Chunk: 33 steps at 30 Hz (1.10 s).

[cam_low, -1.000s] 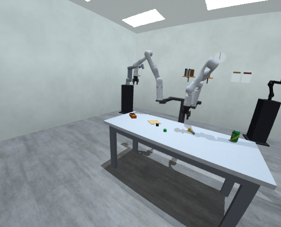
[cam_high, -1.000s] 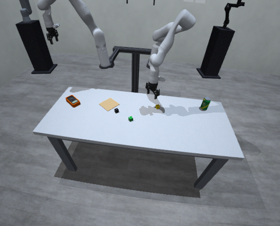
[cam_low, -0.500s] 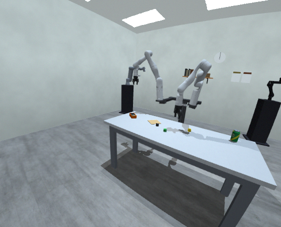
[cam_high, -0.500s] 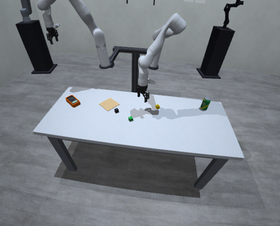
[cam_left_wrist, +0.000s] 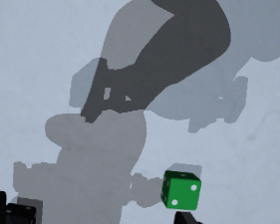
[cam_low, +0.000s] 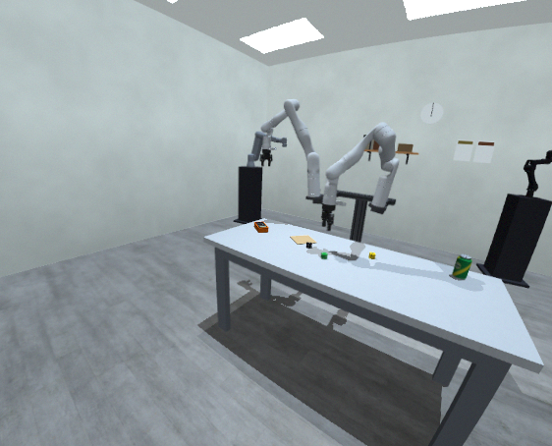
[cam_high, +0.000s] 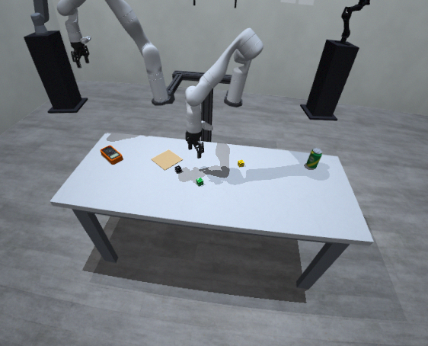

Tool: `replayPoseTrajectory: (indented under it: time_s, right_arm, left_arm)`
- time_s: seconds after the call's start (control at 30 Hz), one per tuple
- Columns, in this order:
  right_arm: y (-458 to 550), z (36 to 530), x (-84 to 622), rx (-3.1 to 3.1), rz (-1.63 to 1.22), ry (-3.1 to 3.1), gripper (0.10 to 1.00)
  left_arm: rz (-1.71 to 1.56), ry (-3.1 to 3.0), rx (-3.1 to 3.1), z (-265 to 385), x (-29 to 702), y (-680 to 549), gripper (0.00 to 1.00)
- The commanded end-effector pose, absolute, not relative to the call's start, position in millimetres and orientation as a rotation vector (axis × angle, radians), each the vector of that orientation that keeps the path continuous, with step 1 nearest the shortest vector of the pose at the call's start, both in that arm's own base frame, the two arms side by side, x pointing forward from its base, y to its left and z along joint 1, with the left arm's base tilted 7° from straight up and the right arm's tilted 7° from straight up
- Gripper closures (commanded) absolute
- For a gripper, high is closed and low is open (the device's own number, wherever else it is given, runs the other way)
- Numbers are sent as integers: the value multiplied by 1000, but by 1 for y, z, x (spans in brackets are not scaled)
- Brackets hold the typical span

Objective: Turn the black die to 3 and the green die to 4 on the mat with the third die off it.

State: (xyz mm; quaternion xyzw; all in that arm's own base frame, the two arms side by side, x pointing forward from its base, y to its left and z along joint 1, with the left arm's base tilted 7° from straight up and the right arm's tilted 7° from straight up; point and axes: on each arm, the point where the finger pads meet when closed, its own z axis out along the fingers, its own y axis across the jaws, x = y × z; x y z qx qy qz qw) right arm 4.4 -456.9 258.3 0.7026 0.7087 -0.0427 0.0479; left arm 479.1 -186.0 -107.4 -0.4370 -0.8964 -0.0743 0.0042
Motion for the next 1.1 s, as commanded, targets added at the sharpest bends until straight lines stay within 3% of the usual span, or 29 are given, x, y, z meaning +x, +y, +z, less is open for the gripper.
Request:
replayPoseTrajectory:
  time_s: [0.0,1.07]
  right_arm:
    - [-457,259,4,2141,-132,2160,99]
    - [-457,259,4,2141,-132,2160,99]
  left_arm:
    - [-223,-2797,-1373,-112,480,-224,1]
    - [-193,-2775,-1374,-119,467,-284,1]
